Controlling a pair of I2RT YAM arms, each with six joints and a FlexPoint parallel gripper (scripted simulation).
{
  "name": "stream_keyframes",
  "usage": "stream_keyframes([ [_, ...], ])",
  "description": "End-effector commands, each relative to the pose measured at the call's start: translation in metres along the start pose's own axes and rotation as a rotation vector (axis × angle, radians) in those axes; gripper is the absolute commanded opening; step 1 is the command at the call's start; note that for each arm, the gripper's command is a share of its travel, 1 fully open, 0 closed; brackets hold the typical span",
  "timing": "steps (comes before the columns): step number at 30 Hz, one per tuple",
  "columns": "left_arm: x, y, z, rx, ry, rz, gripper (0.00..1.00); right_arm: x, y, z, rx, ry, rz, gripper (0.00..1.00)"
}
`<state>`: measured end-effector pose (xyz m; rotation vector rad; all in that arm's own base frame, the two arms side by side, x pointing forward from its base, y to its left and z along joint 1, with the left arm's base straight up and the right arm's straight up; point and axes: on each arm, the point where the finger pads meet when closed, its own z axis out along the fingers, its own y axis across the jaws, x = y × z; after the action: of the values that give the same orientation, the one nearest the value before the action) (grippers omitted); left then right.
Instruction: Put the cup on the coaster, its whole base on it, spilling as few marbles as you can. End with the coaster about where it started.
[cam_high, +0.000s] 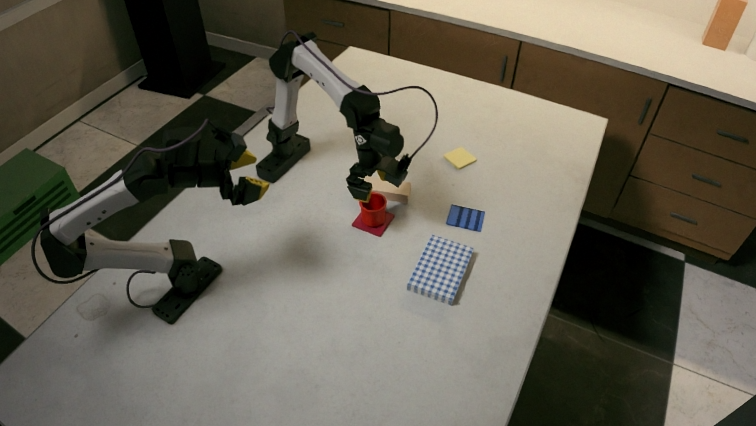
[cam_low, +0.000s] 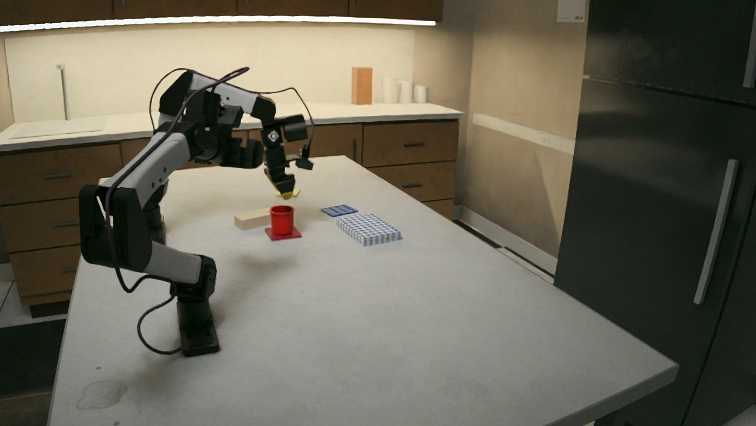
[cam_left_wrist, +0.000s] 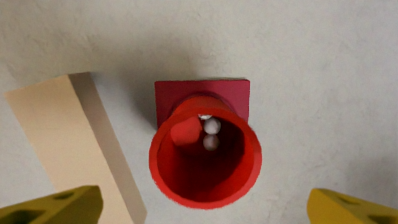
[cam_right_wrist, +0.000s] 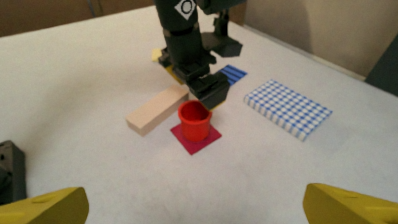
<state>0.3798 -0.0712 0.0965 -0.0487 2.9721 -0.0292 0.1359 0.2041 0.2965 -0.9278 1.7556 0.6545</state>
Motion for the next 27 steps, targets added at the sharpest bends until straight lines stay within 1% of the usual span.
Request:
stream_keyframes([
  [1, -0.001, -0.004, -0.021, 0.028, -0.155, 0.114, 1.00, 0.006, 0.000, 0.003, -0.003, 0.016, -0.010, 1.00],
  [4, 0.009, -0.003, -0.029, 0.045, -0.207, 0.161, 1.00, 0.006, 0.000, 0.003, -0.003, 0.016, -0.010, 1.00],
  [6, 0.009, -0.003, -0.029, 0.045, -0.207, 0.161, 1.00, 0.006, 0.000, 0.003, -0.003, 0.016, -0.010, 1.00],
  [14, 0.029, 0.004, -0.041, 0.056, -0.294, 0.227, 1.00, 0.006, 0.000, 0.003, -0.003, 0.016, -0.010, 1.00],
  [18, 0.038, 0.006, -0.041, 0.055, -0.282, 0.218, 1.00, 0.006, 0.000, 0.003, -0.003, 0.016, -0.010, 1.00],
  [19, 0.039, 0.006, -0.033, 0.053, -0.259, 0.219, 1.00, 0.006, 0.000, 0.003, -0.003, 0.016, -0.010, 1.00],
  [27, 0.038, 0.007, -0.033, 0.048, -0.260, 0.218, 1.00, 0.006, 0.000, 0.003, -0.003, 0.016, -0.010, 1.00],
])
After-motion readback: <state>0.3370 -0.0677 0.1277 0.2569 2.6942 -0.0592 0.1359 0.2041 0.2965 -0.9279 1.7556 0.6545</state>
